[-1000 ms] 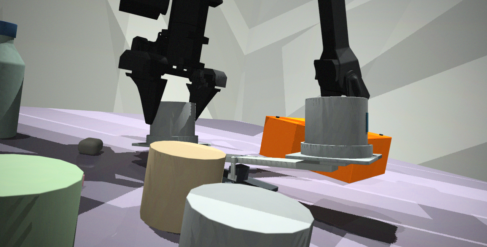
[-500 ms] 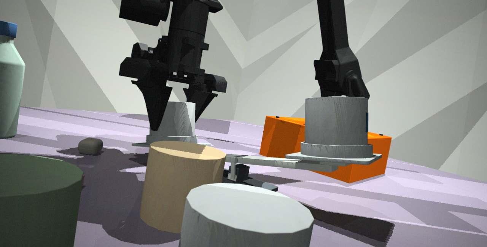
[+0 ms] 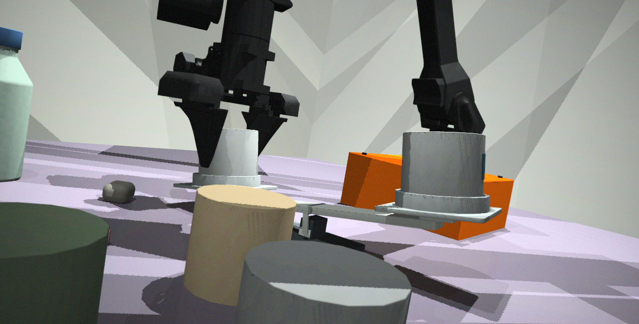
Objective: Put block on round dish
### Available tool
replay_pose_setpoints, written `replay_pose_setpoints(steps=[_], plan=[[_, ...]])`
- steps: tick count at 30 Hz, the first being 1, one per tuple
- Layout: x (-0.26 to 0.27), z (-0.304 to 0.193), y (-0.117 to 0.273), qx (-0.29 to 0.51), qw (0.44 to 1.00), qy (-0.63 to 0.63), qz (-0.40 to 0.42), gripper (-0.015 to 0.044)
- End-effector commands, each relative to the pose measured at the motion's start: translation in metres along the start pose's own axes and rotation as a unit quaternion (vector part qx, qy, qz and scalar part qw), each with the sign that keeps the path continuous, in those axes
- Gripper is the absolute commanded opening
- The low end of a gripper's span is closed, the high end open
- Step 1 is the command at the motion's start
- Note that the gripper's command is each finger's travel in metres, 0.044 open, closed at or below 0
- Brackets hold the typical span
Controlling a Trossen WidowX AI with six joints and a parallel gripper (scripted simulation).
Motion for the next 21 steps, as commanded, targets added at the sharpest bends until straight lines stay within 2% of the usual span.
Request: replay_pose_setpoints(steps=[1, 21], plan=[[0.002, 0.002, 0.008, -0.004, 1.0, -0.001, 0.004, 0.0], [0.005, 0.004, 0.033, -0.004, 1.0, -0.001, 0.004, 0.0]])
Point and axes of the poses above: the point midway between the two fingers, 35 mm back from their tips, its own y axis back along the fingers, its own x axis across the jaws, z = x × y, the point moved 7 cm from there along y, back along the fingers, and after that the axes turned 8 degrees about y, right-handed, at the moved point
